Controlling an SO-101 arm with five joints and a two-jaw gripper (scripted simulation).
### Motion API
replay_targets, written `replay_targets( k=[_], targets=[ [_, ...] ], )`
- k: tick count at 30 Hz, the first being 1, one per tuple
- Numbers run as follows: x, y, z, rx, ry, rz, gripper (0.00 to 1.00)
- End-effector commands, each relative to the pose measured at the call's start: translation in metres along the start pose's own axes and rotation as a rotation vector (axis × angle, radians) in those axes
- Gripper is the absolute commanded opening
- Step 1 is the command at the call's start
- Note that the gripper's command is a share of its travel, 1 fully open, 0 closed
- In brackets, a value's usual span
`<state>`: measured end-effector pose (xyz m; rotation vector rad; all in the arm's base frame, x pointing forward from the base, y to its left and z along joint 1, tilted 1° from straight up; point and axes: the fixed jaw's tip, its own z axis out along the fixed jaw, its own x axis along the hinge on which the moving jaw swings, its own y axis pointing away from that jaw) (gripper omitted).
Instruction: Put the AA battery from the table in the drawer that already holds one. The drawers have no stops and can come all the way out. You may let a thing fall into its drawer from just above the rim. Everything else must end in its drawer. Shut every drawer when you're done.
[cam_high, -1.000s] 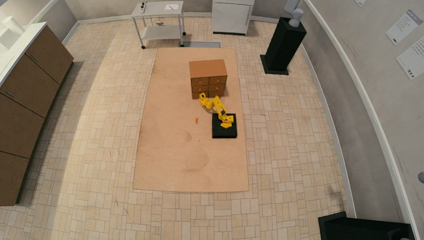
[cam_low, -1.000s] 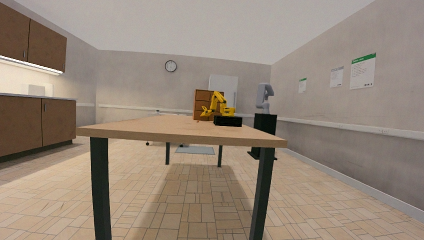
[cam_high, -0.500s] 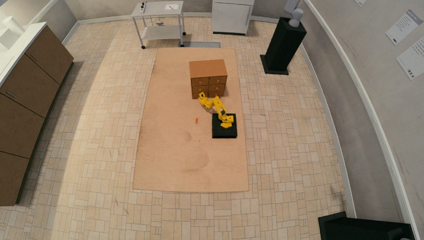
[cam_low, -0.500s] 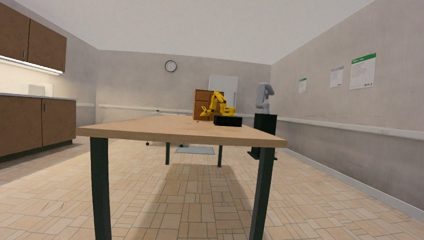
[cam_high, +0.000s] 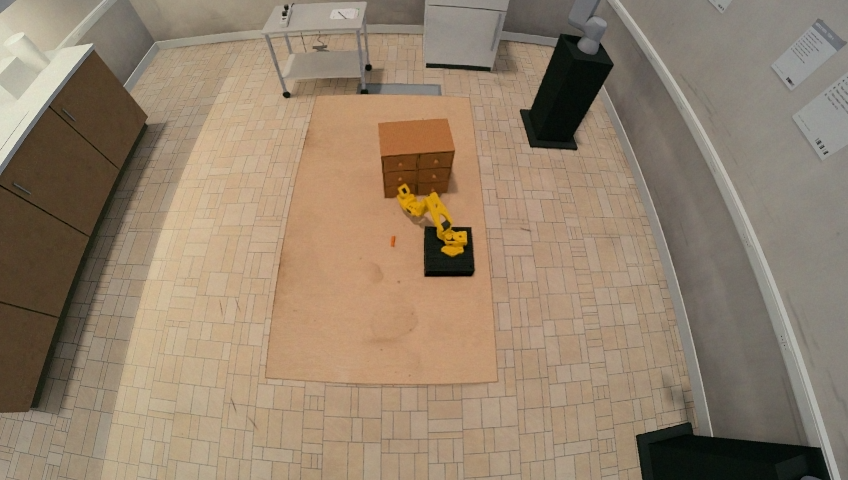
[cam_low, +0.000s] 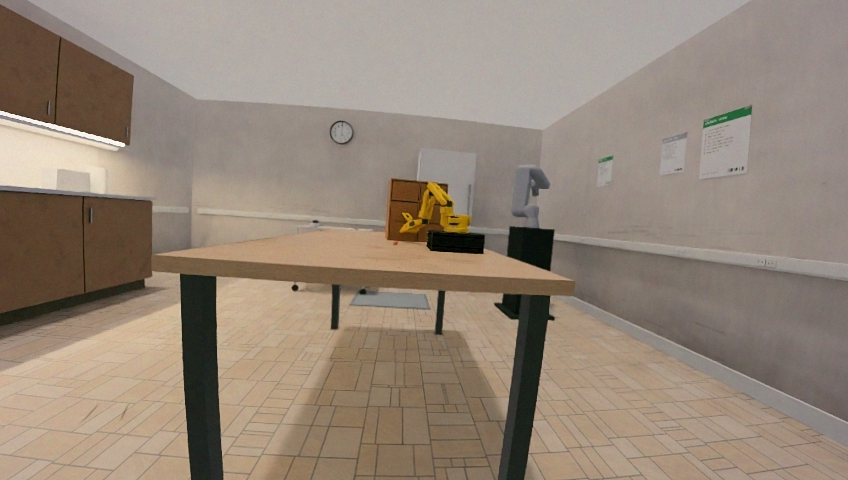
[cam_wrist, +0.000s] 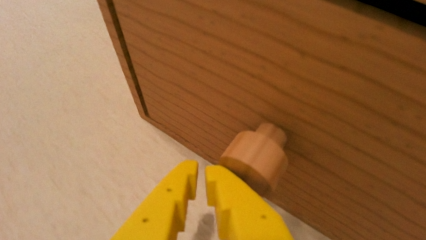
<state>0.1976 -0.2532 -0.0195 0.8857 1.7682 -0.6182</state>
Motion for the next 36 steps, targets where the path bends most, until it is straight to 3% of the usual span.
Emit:
replay_targets(
  k=[1,7,36],
  targets=[
    [-0.0023,-0.0016,0.0003,0.006,-0.008,0.001,0.0],
    [-0.002,-0.001,-0.0001,0.004,-0.006,0.0,0.0],
    [-0.002,-0.001,-0.0001,0.004,-0.006,0.0,0.19]
  ],
)
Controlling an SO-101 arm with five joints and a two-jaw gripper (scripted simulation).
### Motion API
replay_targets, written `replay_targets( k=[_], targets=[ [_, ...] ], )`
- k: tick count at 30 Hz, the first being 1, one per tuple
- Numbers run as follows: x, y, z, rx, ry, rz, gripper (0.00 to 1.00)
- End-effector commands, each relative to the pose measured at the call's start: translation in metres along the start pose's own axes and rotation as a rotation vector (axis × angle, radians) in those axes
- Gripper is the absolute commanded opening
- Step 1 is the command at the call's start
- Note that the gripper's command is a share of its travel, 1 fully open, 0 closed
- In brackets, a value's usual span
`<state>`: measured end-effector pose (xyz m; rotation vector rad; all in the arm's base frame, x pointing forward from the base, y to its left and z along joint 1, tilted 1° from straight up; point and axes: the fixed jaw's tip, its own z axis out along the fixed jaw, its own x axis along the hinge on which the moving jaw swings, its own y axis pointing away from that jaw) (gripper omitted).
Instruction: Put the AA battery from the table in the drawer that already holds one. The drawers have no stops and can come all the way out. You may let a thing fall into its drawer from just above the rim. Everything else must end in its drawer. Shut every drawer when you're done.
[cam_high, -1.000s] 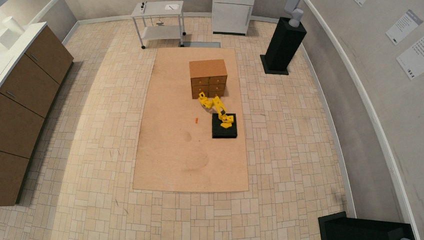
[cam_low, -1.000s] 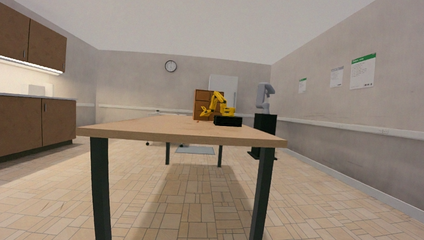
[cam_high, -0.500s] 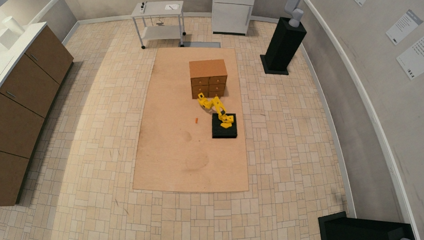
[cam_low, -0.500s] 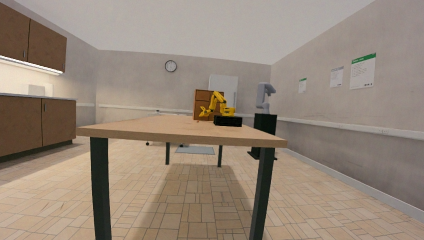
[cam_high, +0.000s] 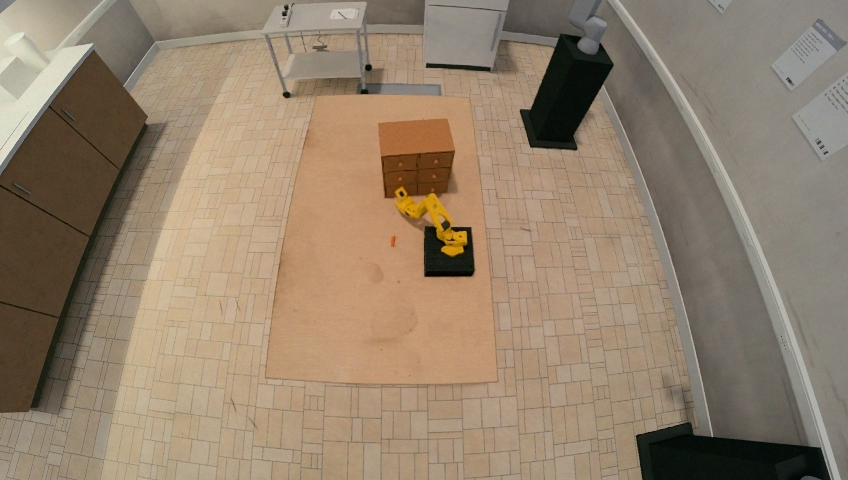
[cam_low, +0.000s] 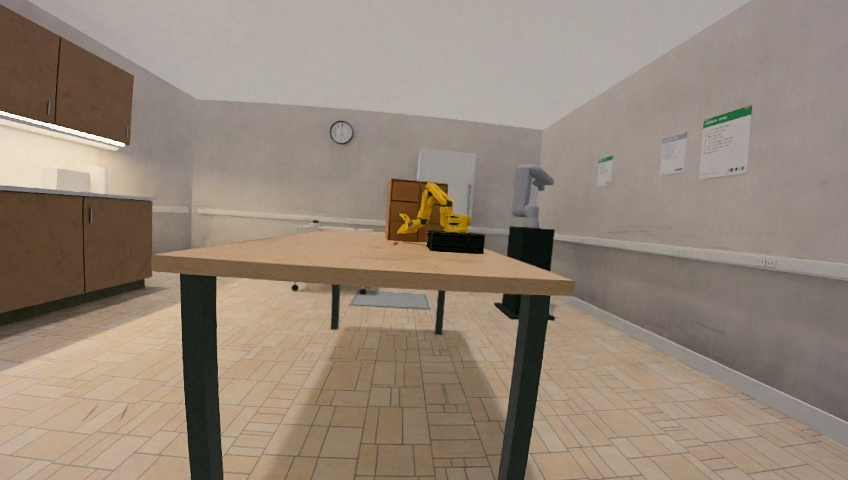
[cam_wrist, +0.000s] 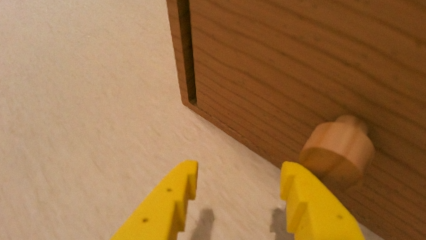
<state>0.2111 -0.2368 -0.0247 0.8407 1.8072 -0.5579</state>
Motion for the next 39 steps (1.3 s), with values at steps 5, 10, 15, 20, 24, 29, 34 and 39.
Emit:
replay_targets(
  k=[5,10,15,20,24,29,34,39],
  targets=[
    [-0.008,-0.022,0.001,0.069,-0.031,0.014,0.21],
    [-0.004,-0.015,-0.007,0.049,-0.034,0.003,0.21],
    [0.0,-0.008,-0.015,0.029,-0.038,-0.007,0.21],
    [0.004,-0.001,-0.024,0.009,-0.042,-0.017,0.21],
    [0.005,0.001,-0.028,0.001,-0.043,-0.021,0.21],
    [0.008,0.007,-0.036,-0.017,-0.047,-0.03,0.21],
    [0.008,0.007,-0.036,-0.017,-0.047,-0.03,0.21],
    [0.008,0.007,-0.036,-0.017,-0.047,-0.03,0.21]
  ],
)
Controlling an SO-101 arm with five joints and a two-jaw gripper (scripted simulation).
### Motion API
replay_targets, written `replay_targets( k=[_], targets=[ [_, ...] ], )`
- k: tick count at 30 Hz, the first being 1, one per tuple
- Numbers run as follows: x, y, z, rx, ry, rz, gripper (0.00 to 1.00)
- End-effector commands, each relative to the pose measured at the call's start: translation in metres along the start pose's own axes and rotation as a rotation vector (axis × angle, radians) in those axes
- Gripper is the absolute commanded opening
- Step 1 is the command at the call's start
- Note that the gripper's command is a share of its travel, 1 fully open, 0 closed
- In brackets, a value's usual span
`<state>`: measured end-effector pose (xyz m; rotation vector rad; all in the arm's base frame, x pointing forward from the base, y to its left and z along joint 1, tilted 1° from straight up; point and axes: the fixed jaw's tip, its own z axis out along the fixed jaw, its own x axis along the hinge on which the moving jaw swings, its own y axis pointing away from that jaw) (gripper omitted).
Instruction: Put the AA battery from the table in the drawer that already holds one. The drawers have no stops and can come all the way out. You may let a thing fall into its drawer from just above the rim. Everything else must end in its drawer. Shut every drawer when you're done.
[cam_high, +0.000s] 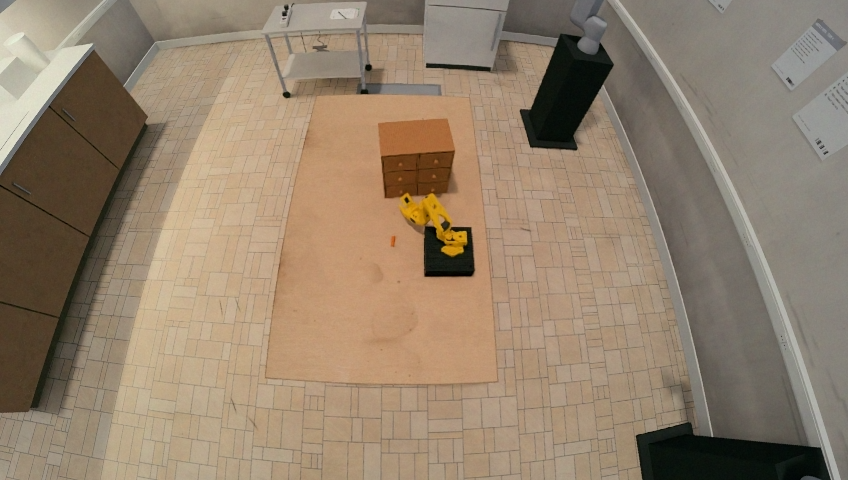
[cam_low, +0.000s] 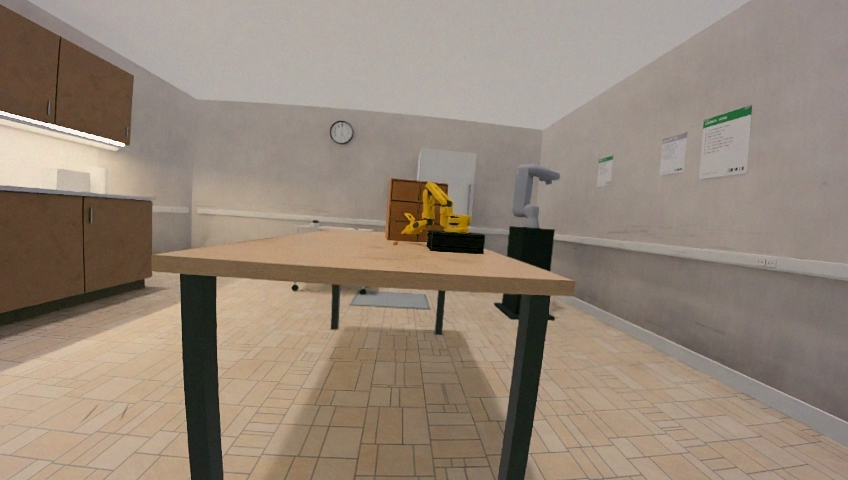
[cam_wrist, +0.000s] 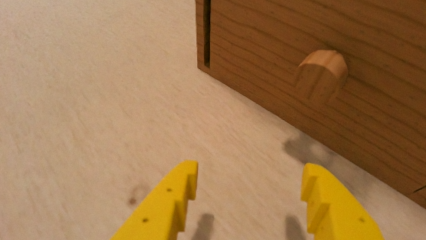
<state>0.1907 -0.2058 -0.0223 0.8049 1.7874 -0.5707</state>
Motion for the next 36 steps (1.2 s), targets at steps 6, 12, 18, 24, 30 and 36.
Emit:
replay_targets(
  k=[6,12,18,24,30,36],
  targets=[
    [-0.013,0.002,0.001,-0.006,0.038,-0.014,0.21],
    [-0.023,0.001,0.0,-0.005,0.09,-0.016,0.21],
    [-0.029,0.001,-0.002,-0.005,0.124,-0.017,0.21],
    [-0.037,0.0,-0.008,-0.004,0.176,-0.019,0.21],
    [-0.044,0.0,-0.016,-0.004,0.228,-0.02,0.21],
    [-0.048,0.0,-0.022,-0.004,0.262,-0.021,0.21]
  ],
)
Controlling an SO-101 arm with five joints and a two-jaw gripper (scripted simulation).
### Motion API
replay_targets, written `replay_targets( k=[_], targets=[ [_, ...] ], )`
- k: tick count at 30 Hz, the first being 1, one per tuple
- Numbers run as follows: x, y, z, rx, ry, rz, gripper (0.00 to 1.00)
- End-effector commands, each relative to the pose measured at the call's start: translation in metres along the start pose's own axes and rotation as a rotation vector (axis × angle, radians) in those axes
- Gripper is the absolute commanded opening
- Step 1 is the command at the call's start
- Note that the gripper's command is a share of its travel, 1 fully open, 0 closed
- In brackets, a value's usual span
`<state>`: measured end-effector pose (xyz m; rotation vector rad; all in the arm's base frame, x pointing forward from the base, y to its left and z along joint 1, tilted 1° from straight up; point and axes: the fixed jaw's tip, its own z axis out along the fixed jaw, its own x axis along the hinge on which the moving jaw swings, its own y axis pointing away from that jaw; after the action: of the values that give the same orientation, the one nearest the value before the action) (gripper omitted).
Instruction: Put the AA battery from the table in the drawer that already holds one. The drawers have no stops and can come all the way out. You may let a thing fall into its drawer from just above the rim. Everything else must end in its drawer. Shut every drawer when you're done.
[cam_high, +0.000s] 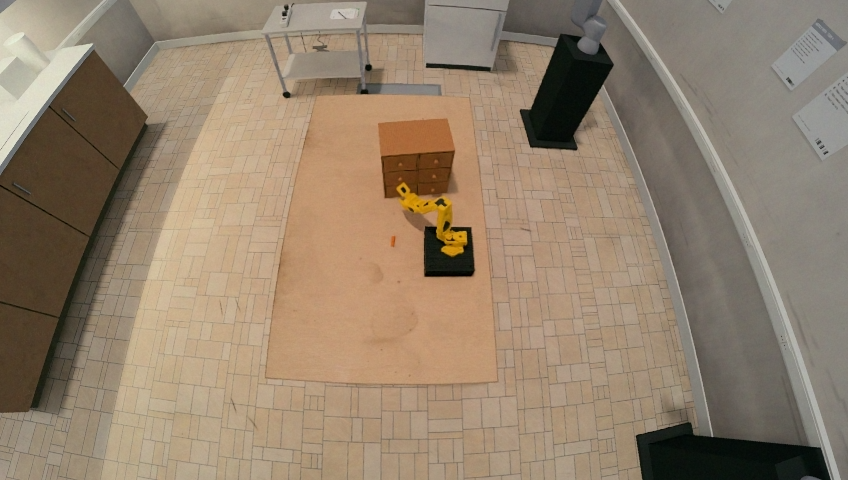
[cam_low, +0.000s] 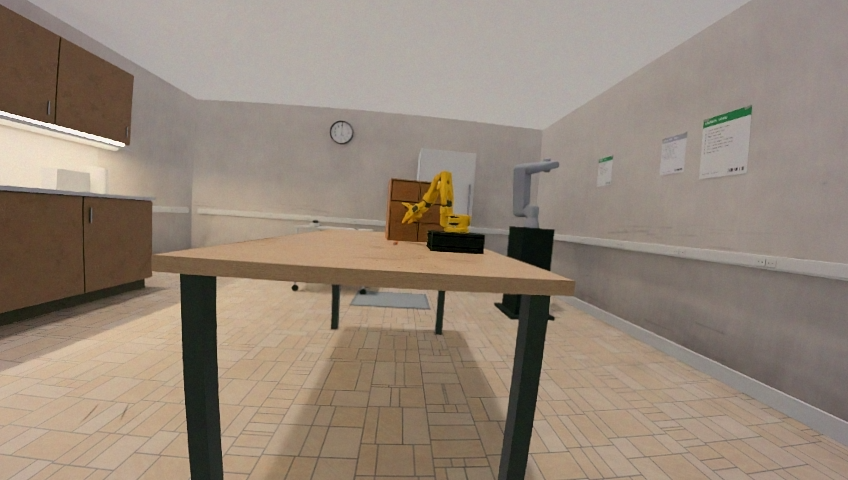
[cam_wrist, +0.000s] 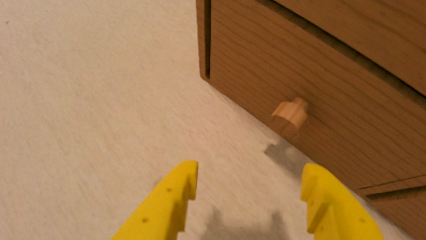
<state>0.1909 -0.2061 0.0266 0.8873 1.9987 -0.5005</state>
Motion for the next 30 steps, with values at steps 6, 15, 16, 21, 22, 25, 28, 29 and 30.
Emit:
replay_targets(
  k=[6,15,16,21,22,25,28,29,30],
  targets=[
    [-0.002,-0.001,-0.019,0.0,0.088,-0.012,0.21],
    [-0.002,-0.001,-0.035,-0.001,0.148,-0.014,0.21],
    [-0.001,-0.001,-0.038,-0.001,0.157,-0.014,0.21],
    [0.001,-0.001,-0.05,-0.001,0.2,-0.015,0.21],
    [0.002,-0.001,-0.053,-0.001,0.209,-0.015,0.21],
    [0.004,-0.001,-0.061,-0.001,0.234,-0.016,0.21],
    [0.007,-0.002,-0.069,-0.001,0.26,-0.016,0.21],
    [0.008,-0.002,-0.071,-0.001,0.269,-0.016,0.21],
    [0.009,-0.002,-0.074,-0.002,0.278,-0.016,0.21]
  ],
)
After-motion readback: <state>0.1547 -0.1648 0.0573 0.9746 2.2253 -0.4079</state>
